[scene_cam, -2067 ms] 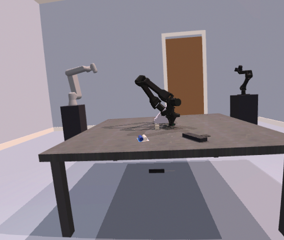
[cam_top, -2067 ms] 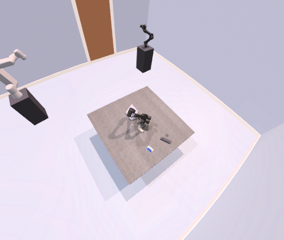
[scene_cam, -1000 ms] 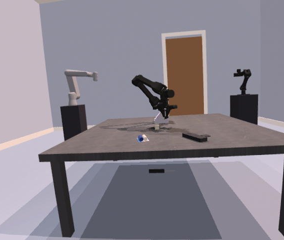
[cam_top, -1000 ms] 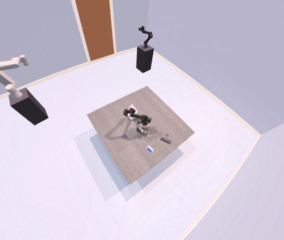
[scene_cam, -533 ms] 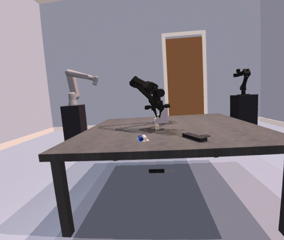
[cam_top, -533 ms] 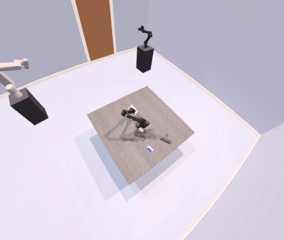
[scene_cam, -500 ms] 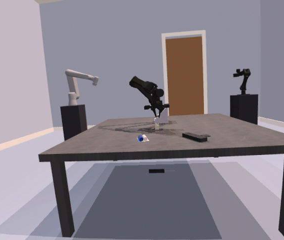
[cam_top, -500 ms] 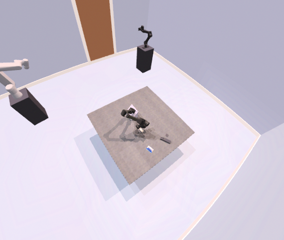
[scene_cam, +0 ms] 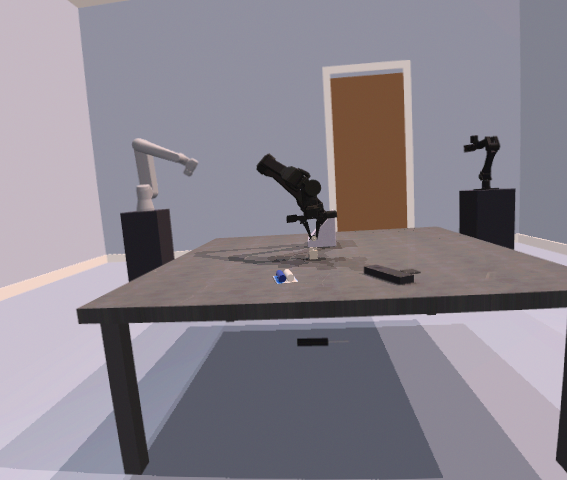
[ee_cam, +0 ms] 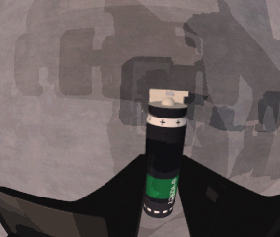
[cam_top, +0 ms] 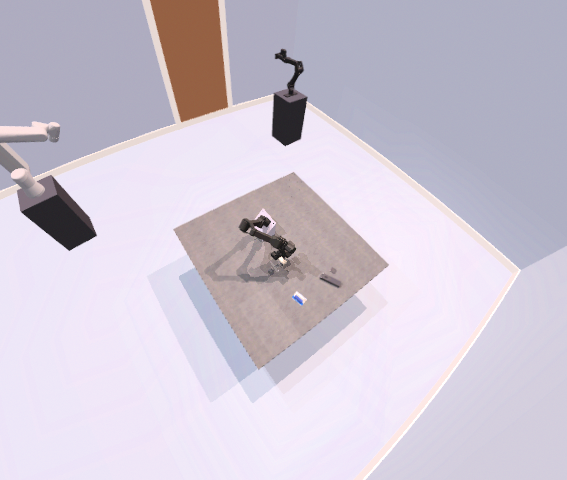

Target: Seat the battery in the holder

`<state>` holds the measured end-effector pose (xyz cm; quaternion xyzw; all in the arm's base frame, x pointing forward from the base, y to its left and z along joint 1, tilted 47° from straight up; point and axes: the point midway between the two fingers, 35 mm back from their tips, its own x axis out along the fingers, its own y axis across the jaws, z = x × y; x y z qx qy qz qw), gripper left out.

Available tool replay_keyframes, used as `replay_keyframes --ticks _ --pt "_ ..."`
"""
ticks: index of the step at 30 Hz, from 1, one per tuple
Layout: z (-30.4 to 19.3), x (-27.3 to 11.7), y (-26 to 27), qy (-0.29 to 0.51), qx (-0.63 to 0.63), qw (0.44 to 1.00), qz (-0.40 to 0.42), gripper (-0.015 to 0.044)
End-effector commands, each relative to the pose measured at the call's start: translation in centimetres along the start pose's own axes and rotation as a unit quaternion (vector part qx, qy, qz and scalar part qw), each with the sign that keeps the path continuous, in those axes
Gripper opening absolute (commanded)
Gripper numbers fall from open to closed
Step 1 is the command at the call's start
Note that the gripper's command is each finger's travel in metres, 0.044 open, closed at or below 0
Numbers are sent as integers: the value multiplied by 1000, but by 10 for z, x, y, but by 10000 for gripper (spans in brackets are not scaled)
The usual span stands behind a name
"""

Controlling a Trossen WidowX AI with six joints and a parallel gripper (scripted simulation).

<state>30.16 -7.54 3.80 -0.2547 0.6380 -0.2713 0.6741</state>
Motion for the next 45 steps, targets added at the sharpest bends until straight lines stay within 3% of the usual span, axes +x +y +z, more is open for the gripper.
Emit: replay_keyframes --ticks 1,14,45 --pt "-1 7 -1 -15 -1 1000 0 60" --pt "-1 26 -6 -85 -1 996 2 60" --pt "-7 40 -4 -166 -5 986 12 60"
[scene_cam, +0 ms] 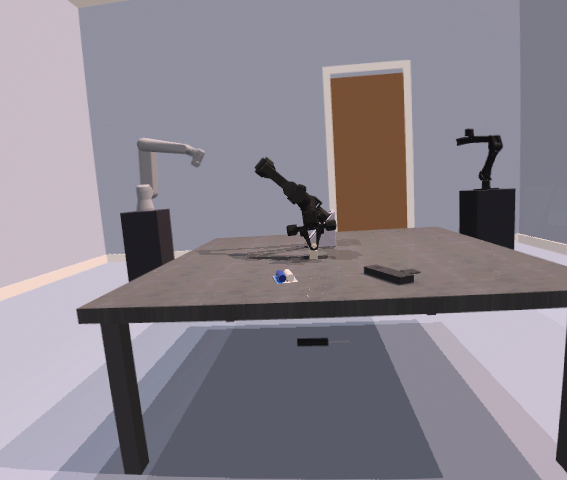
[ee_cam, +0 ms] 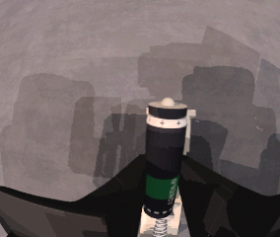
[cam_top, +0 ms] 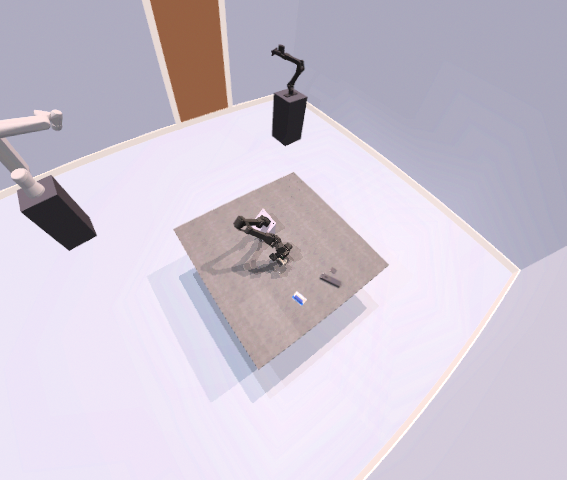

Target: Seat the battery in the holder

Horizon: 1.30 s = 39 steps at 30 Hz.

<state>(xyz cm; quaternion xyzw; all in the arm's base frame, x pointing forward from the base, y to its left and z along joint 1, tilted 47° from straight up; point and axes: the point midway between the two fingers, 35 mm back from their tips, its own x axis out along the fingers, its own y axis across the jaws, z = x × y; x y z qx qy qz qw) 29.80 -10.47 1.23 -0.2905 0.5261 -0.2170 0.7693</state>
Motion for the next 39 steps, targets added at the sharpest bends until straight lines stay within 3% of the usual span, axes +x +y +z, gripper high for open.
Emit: replay_keyframes --ticks 1,18,39 --pt "-3 1 -1 -9 -1 1000 1 60" --pt "-9 2 -4 -59 -8 998 2 60" --pt "-25 -2 -4 -59 -9 998 3 60"
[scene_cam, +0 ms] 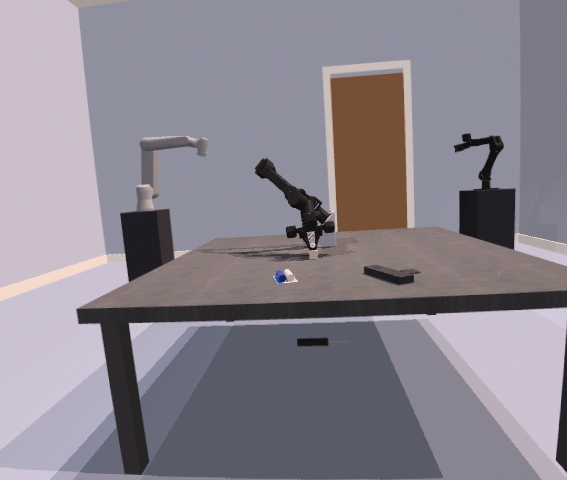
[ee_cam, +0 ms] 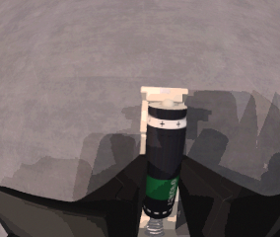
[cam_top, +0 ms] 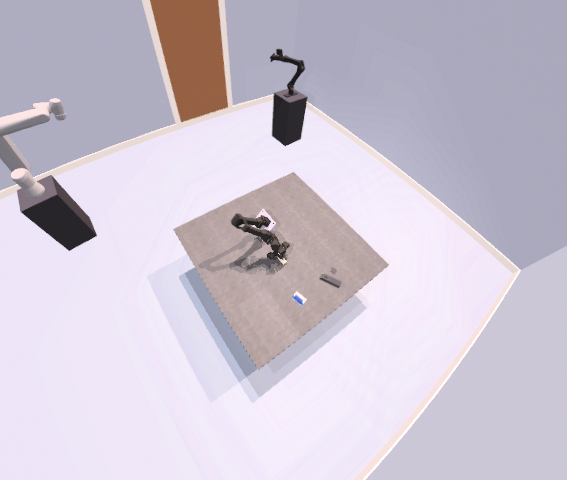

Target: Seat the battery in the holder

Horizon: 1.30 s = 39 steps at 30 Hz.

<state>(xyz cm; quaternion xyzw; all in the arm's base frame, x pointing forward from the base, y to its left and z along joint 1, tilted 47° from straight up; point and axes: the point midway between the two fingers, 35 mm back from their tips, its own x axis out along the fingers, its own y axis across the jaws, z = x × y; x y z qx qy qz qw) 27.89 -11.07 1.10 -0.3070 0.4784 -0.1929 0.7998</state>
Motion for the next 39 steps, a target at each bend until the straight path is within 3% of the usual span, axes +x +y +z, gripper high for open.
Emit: replay_keyframes --ticks 1,39 --pt "-6 -1 1 4 -3 1000 1 60" --pt "-10 1 3 46 5 999 17 60"
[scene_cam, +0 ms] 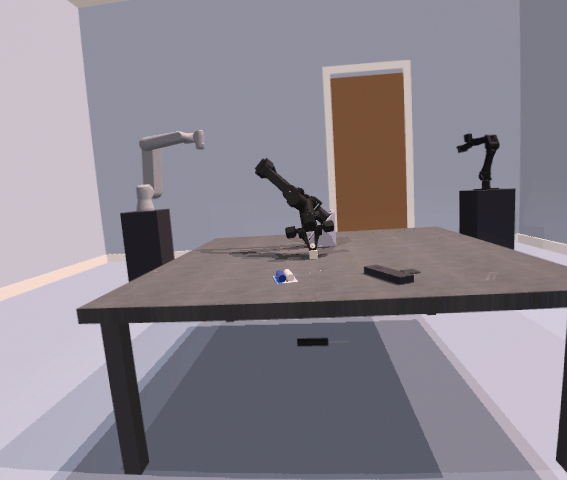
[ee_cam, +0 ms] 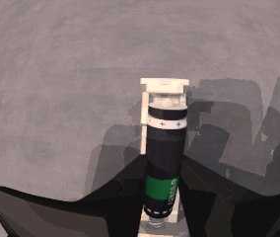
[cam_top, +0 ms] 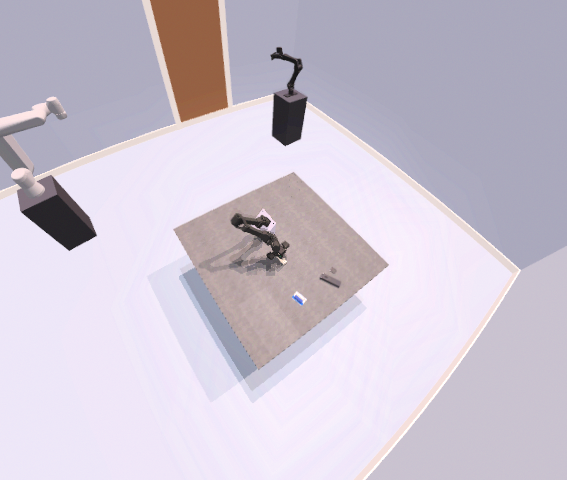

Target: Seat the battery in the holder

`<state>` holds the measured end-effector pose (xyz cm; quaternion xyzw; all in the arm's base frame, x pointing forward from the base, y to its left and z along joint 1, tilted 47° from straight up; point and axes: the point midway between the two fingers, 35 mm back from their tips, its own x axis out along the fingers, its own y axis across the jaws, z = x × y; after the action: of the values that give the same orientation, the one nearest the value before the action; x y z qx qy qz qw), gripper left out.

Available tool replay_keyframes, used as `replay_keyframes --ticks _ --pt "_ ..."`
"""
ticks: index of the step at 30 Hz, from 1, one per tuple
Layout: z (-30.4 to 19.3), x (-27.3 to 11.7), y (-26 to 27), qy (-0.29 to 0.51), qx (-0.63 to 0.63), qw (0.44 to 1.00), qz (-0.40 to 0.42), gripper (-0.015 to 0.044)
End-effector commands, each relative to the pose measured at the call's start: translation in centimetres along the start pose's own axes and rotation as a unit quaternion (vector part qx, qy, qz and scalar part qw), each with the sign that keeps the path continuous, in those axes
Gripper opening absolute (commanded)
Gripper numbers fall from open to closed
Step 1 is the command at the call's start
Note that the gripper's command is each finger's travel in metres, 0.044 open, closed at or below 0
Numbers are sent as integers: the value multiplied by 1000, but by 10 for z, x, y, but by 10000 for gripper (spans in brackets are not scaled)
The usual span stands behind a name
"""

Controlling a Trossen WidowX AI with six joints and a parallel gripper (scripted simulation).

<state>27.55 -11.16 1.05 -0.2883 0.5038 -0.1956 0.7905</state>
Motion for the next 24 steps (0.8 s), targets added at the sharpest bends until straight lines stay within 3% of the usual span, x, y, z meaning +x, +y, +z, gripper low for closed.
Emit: replay_keyframes --ticks 1,24 --pt "-6 3 4 20 -3 1000 4 60" --pt "-3 10 5 82 6 997 15 60"
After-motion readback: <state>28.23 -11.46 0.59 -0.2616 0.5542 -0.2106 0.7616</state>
